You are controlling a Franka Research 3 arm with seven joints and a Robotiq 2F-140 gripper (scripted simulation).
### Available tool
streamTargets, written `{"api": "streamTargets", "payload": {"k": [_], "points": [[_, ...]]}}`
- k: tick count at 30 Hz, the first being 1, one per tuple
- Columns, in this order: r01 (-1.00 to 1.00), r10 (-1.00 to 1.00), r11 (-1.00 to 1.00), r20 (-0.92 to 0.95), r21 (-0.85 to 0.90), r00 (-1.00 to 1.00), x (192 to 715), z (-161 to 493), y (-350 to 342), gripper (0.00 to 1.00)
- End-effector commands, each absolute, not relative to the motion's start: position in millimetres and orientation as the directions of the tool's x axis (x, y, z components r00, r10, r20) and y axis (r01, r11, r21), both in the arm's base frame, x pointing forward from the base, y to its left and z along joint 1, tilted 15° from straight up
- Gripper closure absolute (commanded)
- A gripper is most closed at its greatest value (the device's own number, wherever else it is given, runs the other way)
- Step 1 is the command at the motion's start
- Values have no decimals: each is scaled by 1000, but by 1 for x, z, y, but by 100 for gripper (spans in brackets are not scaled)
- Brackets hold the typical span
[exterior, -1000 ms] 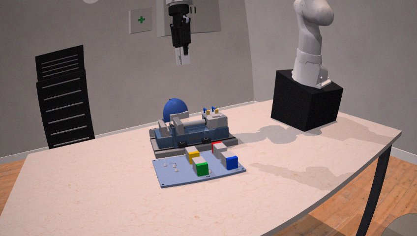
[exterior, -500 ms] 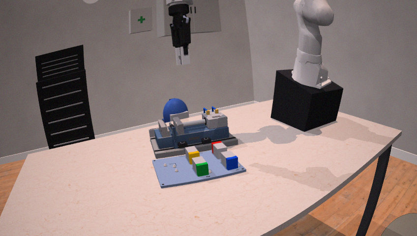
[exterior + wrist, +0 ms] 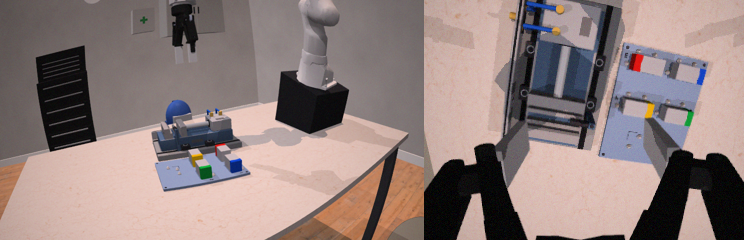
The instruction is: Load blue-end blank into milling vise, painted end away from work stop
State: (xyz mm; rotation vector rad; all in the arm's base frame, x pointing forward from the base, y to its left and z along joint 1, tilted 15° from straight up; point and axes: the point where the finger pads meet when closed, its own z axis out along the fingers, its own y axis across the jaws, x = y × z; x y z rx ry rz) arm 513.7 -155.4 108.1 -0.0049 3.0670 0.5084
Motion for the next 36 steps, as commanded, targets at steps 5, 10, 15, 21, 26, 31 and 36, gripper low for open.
{"api": "streamTargets", "payload": {"k": [5,10,15,21,26,31,36], "points": [[-8,2,947,-33,323,-999,514,108,-155,0],[-54,-42,946,-46,319,-998,515,110,-148,0],[-236,-216,925,-96,299,-972,519,115,-119,0],[-236,-216,925,-96,299,-972,519,115,-119,0],[-236,-216,925,-96,299,-972,519,115,-119,0],[-418,-394,868,-141,269,-908,523,122,-83,0],[-418,-394,868,-141,269,-908,523,122,-83,0]]}}
